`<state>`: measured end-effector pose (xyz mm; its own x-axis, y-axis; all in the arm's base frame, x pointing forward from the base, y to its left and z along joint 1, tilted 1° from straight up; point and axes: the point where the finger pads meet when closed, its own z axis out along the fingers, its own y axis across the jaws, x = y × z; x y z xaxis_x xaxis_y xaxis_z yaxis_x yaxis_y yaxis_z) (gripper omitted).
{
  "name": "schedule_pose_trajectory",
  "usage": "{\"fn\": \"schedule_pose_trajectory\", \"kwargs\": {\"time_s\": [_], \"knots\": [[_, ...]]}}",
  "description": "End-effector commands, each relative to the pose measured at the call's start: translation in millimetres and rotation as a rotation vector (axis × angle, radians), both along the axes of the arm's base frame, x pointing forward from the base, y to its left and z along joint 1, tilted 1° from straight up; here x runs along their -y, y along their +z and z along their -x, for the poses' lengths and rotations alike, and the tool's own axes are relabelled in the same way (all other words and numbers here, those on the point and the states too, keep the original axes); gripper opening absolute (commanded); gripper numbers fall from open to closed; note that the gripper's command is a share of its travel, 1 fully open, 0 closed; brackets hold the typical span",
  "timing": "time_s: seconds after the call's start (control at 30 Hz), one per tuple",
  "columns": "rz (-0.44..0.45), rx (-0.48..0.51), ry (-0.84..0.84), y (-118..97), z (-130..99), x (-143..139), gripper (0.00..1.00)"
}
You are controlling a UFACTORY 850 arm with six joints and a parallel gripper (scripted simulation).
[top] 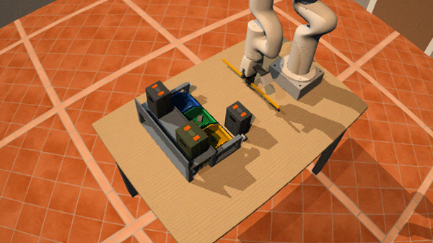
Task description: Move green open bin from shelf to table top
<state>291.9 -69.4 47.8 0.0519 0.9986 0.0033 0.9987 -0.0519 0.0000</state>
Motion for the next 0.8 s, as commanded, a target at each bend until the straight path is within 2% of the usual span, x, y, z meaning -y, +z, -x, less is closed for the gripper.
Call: {"fn": "schedule_pose_trajectory", "kwargs": {"time_s": [0.0, 0.37, 0.53, 0.77], "knots": [[0.015, 0.001, 0.0, -14, -1, 0, 0.0], [0.015, 0.001, 0.0, -14, -1, 0, 0.0], [0.015, 0.001, 0.0, -34, -1, 1, 0.0], [0.015, 0.001, 0.0, -34, -1, 1, 0.0]]}}
